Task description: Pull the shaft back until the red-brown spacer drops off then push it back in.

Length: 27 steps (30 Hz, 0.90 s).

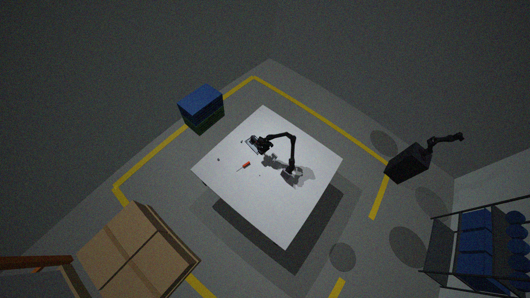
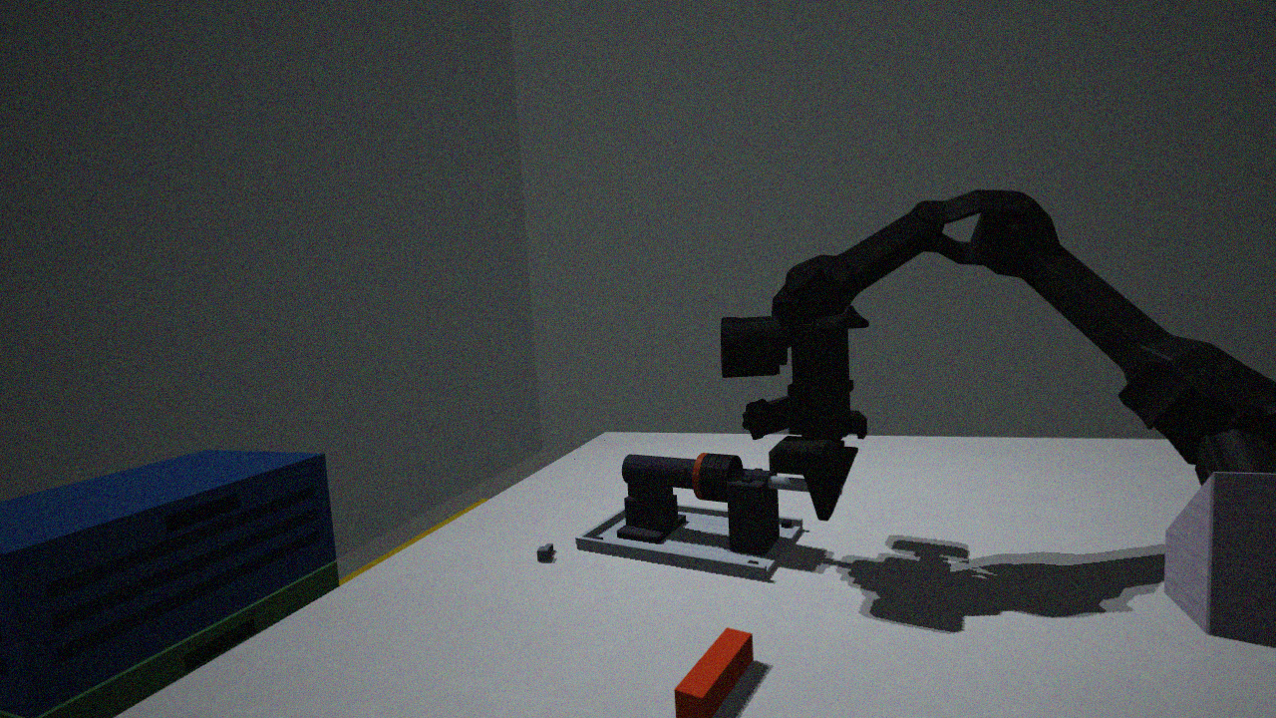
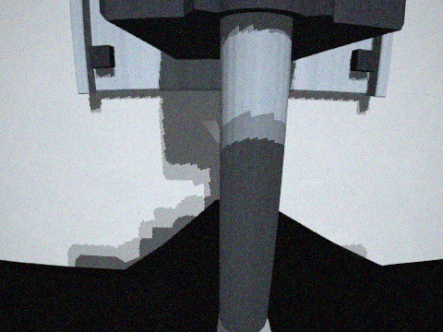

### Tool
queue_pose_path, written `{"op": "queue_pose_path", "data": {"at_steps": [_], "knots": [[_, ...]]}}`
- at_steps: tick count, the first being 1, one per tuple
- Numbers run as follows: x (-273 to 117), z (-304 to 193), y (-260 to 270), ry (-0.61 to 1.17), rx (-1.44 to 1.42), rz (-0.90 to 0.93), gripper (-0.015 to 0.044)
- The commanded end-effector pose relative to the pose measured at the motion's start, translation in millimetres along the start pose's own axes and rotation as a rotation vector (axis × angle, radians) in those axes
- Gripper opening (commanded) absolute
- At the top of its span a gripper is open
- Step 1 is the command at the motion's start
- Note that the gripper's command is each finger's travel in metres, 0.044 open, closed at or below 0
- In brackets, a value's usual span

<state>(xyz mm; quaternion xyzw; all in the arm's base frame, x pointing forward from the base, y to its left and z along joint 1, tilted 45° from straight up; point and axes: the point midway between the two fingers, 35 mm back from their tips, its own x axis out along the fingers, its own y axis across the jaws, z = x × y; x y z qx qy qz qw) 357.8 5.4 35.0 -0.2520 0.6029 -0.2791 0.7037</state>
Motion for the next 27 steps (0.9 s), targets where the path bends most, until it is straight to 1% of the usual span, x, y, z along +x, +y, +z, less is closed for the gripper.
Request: {"op": "queue_pose_path", "data": {"at_steps": [1, 27], "knots": [[-0.5, -1.0, 0.3, 0.001, 0.0, 0.002, 0.0], [-0.5, -4.4, 0.3, 0.001, 0.0, 0.002, 0.0]]}}
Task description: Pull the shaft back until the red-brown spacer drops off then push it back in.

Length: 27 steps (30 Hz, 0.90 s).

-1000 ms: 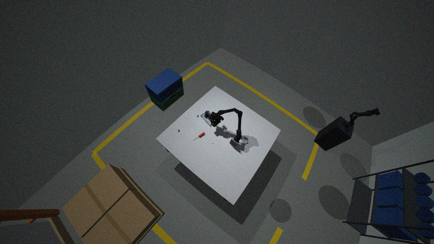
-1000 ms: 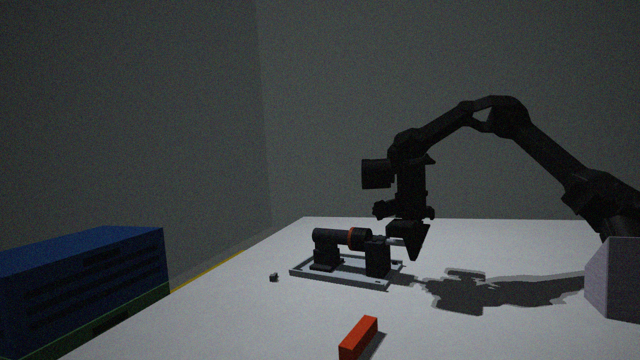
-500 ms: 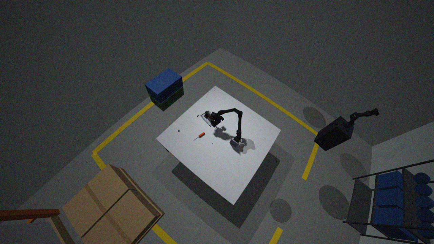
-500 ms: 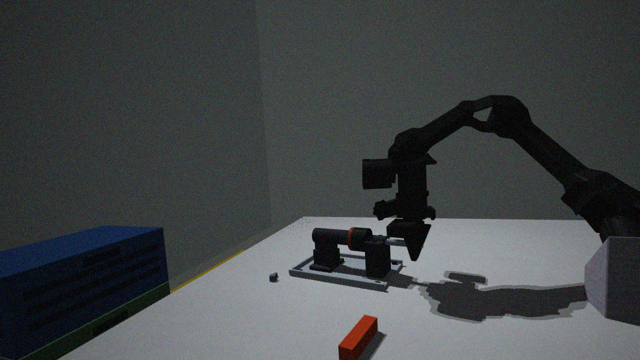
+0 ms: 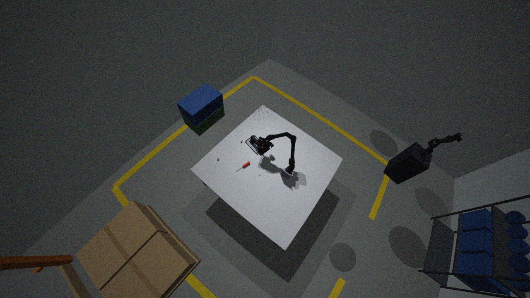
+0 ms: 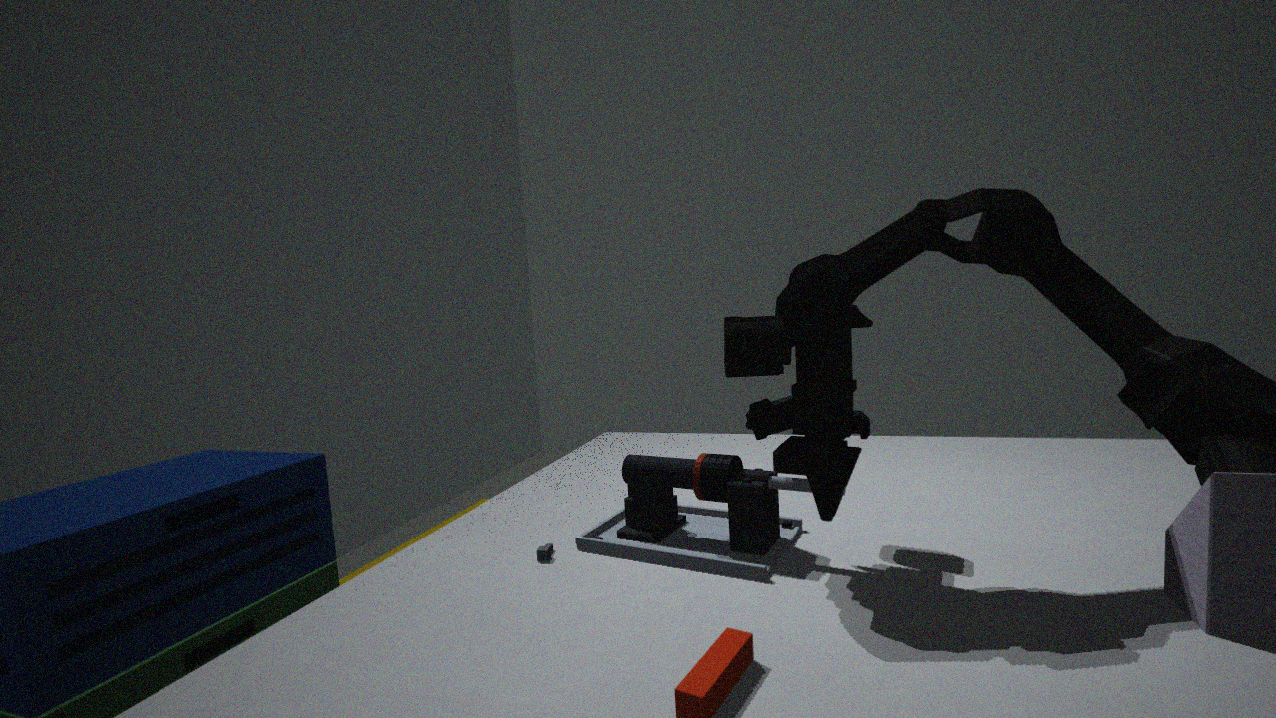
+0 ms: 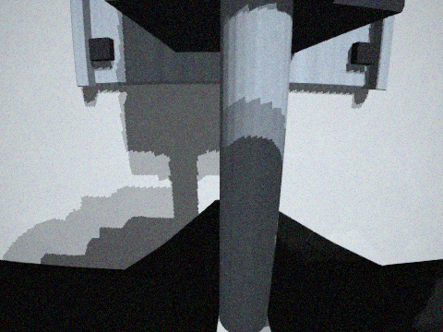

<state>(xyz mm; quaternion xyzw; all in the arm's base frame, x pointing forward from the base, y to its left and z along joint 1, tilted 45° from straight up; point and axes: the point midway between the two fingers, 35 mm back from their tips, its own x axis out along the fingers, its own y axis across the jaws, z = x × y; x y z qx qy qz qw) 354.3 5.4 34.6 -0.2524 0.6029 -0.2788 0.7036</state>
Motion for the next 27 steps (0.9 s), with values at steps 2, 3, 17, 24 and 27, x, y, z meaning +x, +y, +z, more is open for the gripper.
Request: {"op": "queue_pose_path", "data": {"at_steps": [2, 3, 17, 24, 27], "knots": [[-0.4, -1.1, 0.3, 0.001, 0.001, 0.002, 0.0], [-0.4, -1.3, 0.3, 0.001, 0.001, 0.002, 0.0], [-0.4, -3.1, 0.3, 0.001, 0.001, 0.002, 0.0], [-0.3, -4.0, 0.3, 0.001, 0.001, 0.002, 0.0], [-0.3, -4.4, 0.3, 0.001, 0.001, 0.002, 0.0]]}}
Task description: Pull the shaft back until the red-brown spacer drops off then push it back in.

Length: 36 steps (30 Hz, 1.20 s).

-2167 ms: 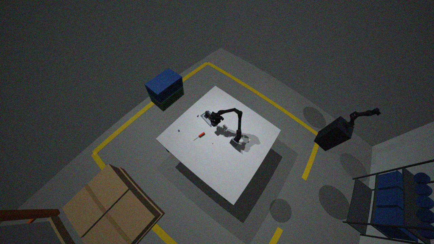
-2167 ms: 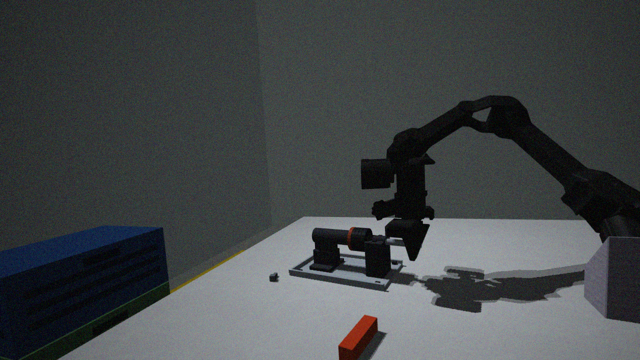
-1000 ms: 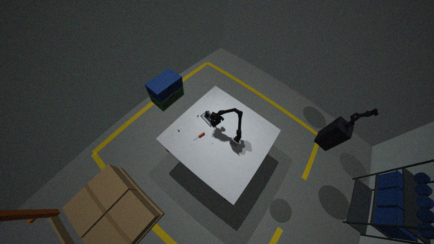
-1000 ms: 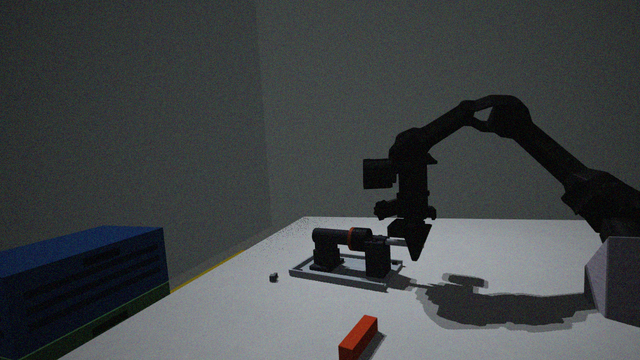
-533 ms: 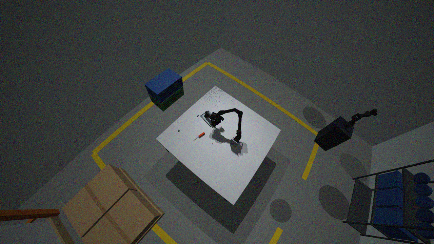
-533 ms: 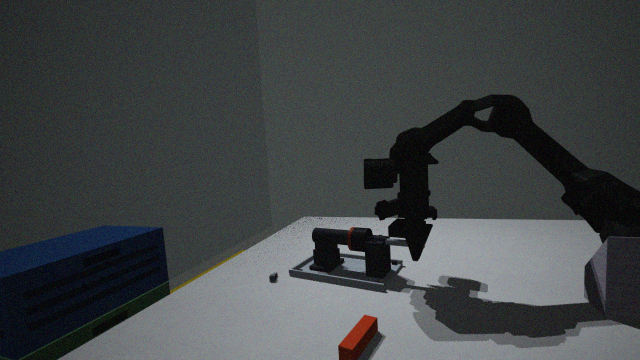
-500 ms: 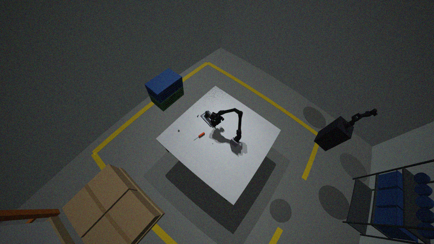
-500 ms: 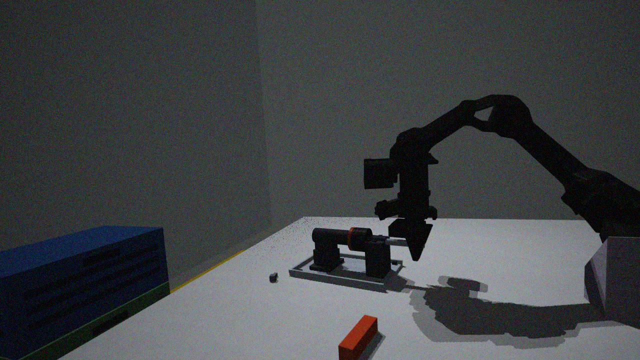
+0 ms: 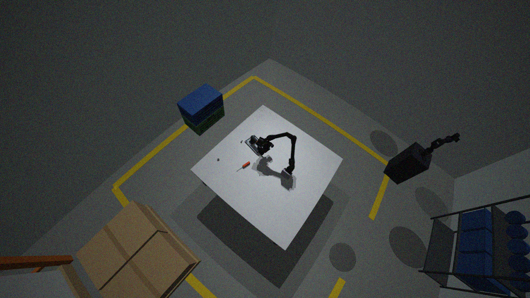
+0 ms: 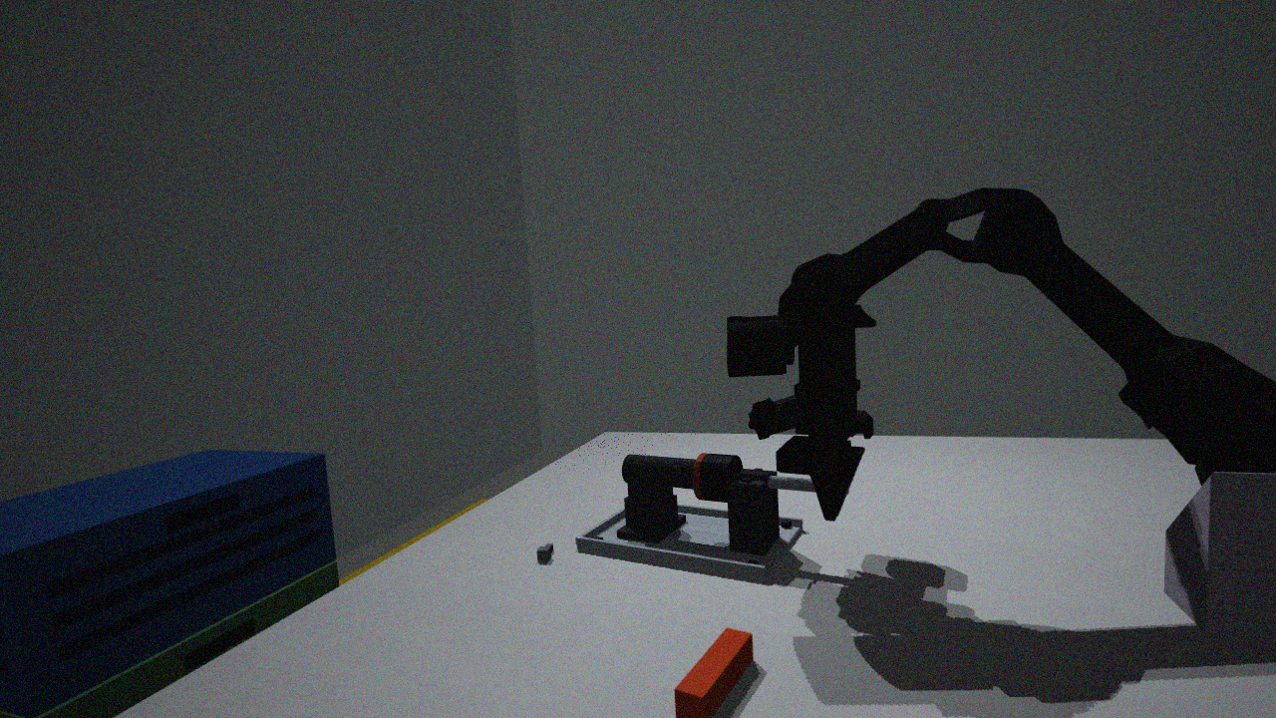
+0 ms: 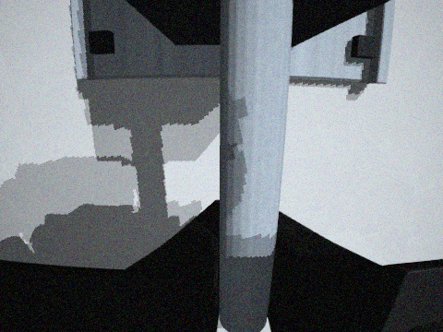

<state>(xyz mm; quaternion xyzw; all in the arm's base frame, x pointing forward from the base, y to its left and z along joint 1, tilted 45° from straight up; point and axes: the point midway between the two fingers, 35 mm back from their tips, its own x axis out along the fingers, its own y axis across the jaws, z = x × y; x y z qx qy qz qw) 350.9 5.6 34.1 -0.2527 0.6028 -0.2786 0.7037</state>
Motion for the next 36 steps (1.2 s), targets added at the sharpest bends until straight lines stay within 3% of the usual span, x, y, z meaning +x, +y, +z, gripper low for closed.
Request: {"op": "queue_pose_path", "data": {"at_steps": [1, 36], "knots": [[-0.2, -1.1, 0.2, 0.002, 0.001, 0.002, 0.0], [-0.1, -5.7, 0.3, 0.002, 0.001, 0.002, 0.0]]}}
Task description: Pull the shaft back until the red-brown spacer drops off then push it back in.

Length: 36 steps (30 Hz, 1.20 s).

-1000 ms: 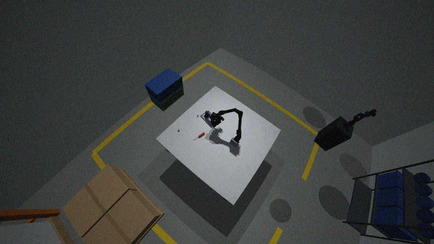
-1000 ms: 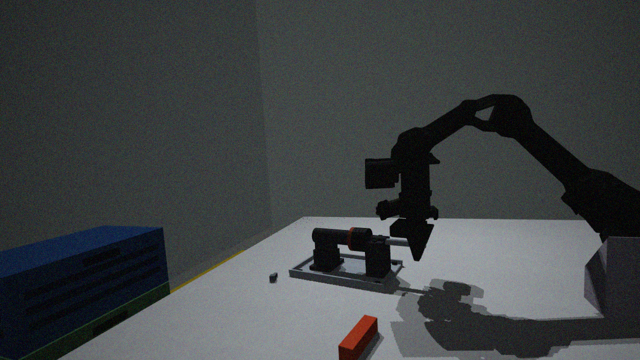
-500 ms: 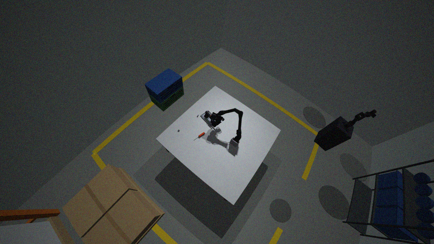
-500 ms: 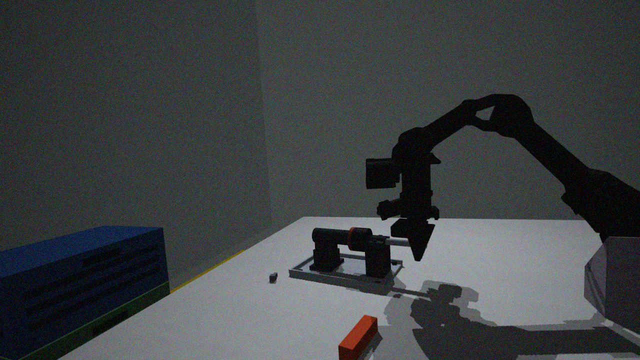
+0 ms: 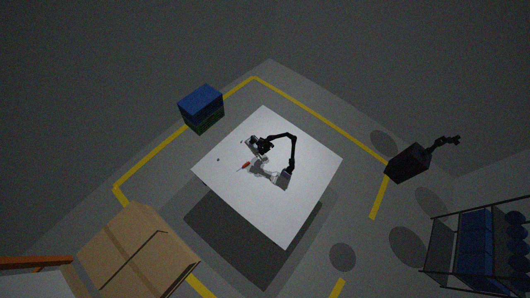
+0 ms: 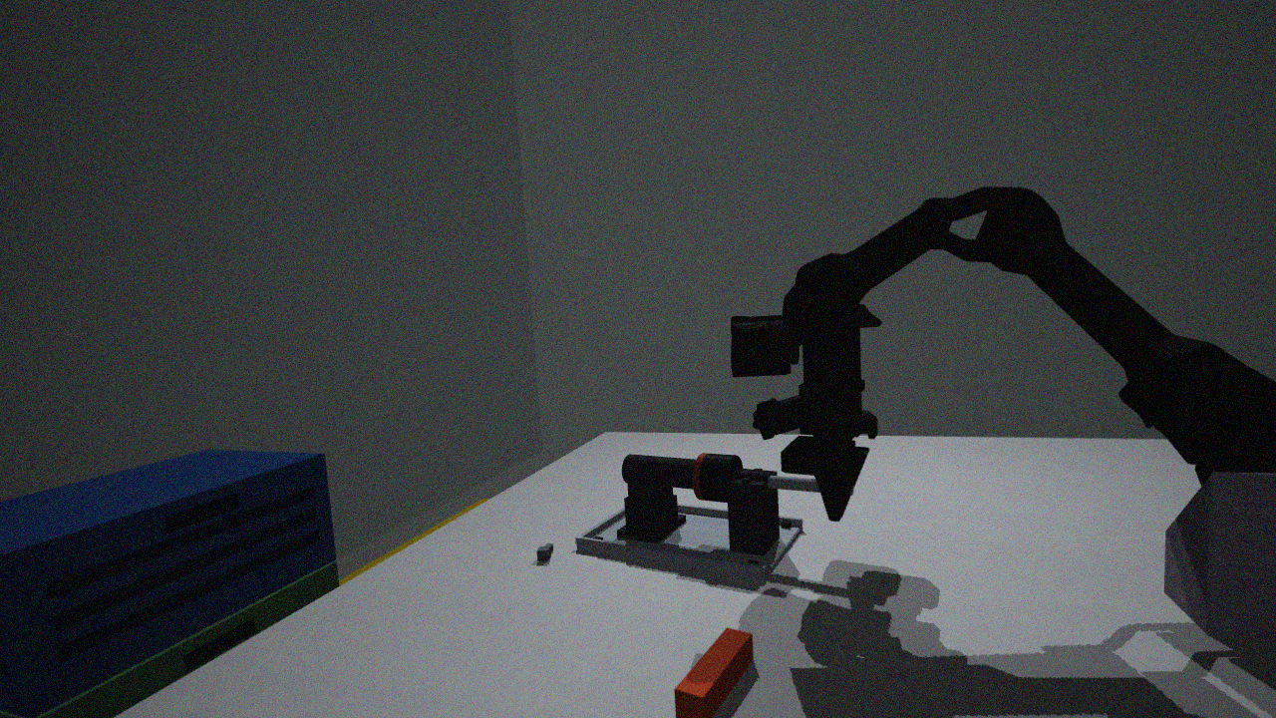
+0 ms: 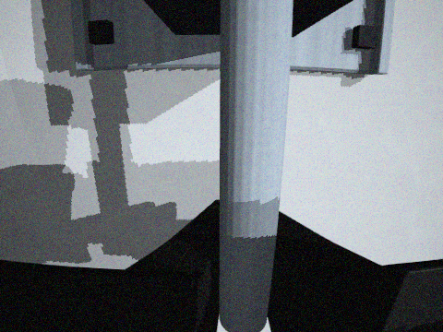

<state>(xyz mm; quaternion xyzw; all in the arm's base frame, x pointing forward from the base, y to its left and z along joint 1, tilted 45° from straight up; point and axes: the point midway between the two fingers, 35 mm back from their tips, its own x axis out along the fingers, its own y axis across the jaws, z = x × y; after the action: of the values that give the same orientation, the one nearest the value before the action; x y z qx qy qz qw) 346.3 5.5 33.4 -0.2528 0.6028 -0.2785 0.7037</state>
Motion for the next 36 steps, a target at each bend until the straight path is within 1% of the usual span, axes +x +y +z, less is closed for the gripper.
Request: {"op": "queue_pose_path", "data": {"at_steps": [1, 36], "knots": [[-0.1, -1.2, 0.2, 0.002, 0.001, 0.002, 0.0], [-0.1, -5.8, 0.3, 0.002, 0.001, 0.002, 0.0]]}}
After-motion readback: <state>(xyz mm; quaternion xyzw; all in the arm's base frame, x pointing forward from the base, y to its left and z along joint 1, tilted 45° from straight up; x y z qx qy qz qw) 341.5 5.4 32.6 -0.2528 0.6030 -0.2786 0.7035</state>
